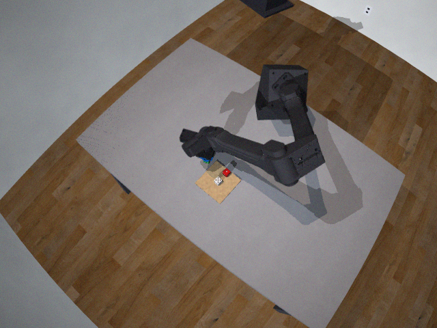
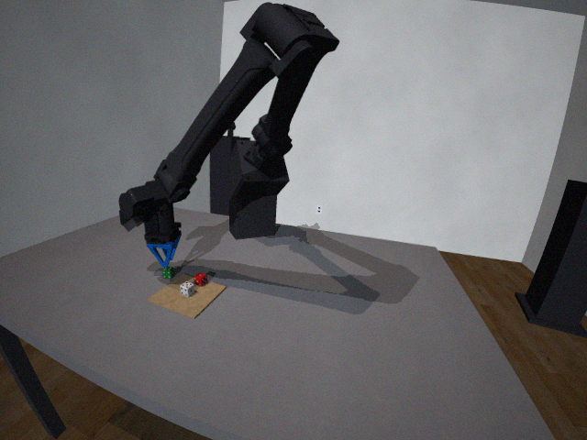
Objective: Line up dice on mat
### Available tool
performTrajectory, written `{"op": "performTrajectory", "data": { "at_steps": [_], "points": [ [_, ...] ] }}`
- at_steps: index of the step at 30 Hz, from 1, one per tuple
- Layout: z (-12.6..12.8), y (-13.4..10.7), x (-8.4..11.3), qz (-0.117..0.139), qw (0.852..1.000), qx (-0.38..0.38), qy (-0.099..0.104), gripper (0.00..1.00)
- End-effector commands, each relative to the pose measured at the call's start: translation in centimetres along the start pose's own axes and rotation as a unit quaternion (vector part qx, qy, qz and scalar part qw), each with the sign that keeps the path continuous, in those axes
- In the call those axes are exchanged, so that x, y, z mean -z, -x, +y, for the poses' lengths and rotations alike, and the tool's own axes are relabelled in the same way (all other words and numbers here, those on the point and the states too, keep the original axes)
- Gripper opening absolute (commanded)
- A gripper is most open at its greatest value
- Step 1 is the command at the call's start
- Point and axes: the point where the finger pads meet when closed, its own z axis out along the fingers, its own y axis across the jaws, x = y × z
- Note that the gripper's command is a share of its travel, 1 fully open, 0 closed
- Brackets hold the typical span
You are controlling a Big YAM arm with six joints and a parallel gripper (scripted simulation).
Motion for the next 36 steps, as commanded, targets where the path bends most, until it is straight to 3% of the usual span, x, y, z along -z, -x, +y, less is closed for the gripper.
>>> {"op": "performTrajectory", "data": {
  "at_steps": [1,36],
  "points": [
    [-0.06,0.47,-0.48,-0.004,1.0,-0.007,0.001,0.39],
    [-0.1,0.6,-0.95,-0.005,1.0,-0.007,0.002,0.39]
  ]
}}
